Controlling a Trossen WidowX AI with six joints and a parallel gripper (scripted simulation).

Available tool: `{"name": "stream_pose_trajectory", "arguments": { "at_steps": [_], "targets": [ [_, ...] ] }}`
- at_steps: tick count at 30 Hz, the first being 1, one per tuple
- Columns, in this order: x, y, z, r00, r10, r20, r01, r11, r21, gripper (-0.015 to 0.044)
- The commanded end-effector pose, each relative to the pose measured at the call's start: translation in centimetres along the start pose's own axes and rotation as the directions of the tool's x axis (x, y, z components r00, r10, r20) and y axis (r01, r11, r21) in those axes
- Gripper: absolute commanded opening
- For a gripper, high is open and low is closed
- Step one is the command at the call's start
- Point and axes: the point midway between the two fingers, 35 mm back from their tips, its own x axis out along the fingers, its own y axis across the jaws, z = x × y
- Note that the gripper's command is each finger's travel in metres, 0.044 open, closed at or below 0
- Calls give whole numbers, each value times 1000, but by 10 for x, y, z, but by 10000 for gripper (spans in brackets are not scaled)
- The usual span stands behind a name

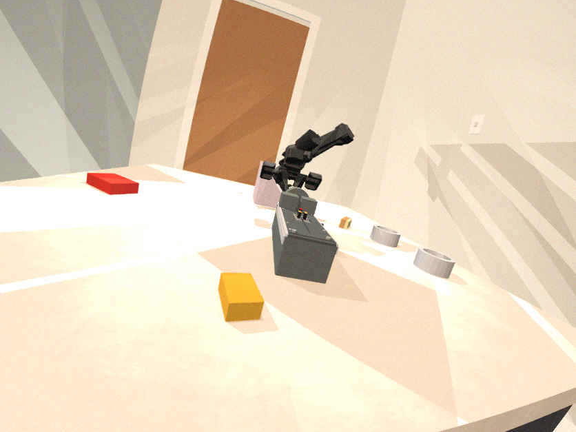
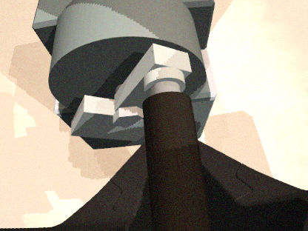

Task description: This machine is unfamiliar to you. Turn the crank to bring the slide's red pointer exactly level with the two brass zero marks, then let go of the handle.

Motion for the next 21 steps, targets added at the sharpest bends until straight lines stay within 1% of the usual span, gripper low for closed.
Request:
{"name": "stream_pose_trajectory", "arguments": {
  "at_steps": [1, 21],
  "targets": [
    [3, -8, -3, 1000, -20, -4, 20, 1000, 8, 0],
    [20, -16, -20, 1000, -19, -4, 19, 1000, 9, 0]
  ]
}}
